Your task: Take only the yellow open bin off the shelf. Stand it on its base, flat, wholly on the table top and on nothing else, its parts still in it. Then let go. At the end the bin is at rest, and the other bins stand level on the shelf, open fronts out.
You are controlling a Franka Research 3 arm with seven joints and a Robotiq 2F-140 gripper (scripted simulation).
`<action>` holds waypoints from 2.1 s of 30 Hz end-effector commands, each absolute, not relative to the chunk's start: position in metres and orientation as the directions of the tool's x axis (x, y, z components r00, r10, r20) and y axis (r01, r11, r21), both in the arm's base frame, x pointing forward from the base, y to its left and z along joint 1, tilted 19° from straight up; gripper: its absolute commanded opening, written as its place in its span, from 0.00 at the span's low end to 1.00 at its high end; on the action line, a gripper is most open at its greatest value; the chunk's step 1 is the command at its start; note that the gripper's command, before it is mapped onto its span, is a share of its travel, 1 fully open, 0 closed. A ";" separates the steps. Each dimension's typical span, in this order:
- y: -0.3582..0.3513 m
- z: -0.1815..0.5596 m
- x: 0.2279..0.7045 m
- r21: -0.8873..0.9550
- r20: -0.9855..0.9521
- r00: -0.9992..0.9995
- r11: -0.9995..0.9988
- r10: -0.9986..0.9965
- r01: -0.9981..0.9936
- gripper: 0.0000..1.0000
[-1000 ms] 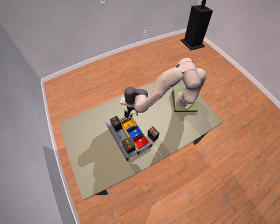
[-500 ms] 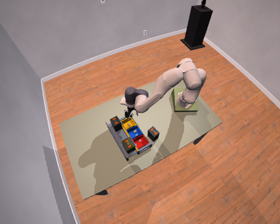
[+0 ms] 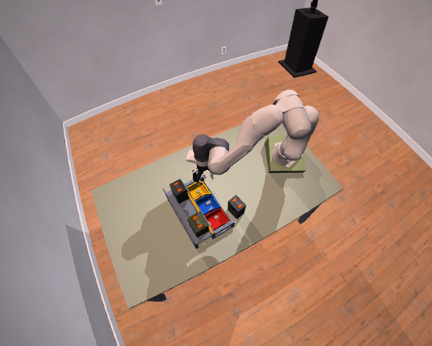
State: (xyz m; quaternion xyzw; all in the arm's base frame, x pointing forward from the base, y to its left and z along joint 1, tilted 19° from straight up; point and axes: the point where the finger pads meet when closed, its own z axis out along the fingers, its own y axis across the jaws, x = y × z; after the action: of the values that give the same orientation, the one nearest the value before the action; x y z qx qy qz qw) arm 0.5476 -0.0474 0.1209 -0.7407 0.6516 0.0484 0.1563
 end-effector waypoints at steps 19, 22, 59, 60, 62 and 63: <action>-0.046 0.121 0.547 -0.169 -0.276 0.147 -0.102 -0.950 -0.980 0.57; -0.046 0.121 0.547 -0.169 -0.276 0.147 -0.102 -0.950 -0.980 0.57; -0.023 0.051 0.557 -0.169 -0.276 0.146 -0.102 -0.950 -0.980 0.57; -0.023 0.051 0.557 -0.169 -0.276 0.146 -0.102 -0.950 -0.980 0.57; -0.023 0.051 0.557 -0.169 -0.276 0.146 -0.102 -0.950 -0.980 0.57; -0.021 0.051 0.554 -0.164 -0.281 0.155 -0.111 -0.947 -0.980 0.57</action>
State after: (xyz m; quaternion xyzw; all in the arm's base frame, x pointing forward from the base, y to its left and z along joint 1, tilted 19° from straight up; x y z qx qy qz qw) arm 0.5529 -0.0207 0.0505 -0.7444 0.6471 0.0536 0.1559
